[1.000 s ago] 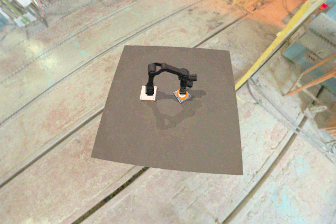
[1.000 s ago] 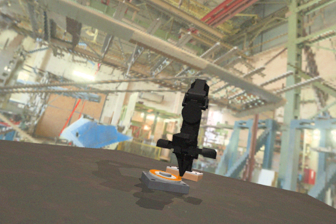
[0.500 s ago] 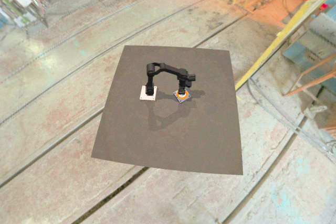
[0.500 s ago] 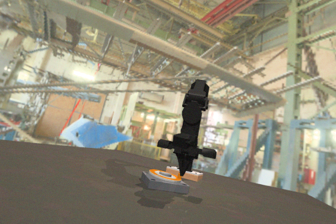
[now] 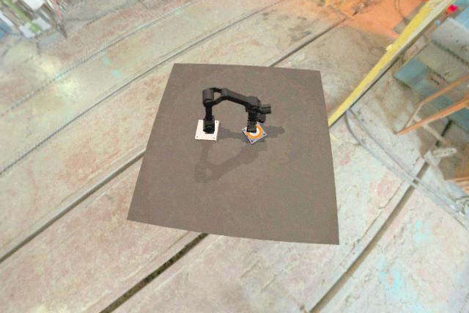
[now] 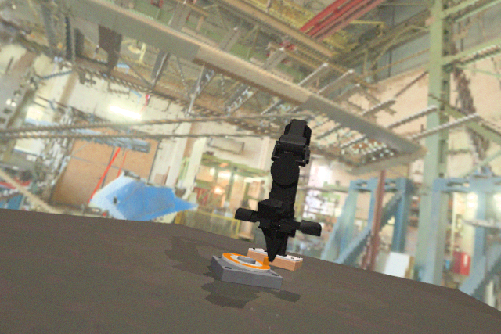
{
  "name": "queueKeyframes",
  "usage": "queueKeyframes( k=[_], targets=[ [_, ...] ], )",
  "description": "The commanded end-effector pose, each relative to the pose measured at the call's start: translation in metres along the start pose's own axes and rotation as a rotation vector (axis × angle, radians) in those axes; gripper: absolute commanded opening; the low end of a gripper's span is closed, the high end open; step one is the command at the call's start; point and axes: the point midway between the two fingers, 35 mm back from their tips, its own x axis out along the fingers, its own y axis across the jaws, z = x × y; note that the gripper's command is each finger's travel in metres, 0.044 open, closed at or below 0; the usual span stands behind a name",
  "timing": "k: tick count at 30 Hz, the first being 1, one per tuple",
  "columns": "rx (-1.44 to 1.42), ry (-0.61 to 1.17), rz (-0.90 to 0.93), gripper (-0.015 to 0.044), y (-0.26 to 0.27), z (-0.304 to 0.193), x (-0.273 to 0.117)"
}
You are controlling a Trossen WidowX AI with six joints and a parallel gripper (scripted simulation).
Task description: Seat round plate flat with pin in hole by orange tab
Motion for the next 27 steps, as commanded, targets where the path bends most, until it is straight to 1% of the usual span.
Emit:
queueKeyframes(
  k=[1,27],
  targets=[
    [-0.001,0.014,-0.007,0.0,-0.004,-0.008,0.002],
    [-0.001,0.015,-0.008,0.0,-0.023,-0.025,0.0]
  ],
)
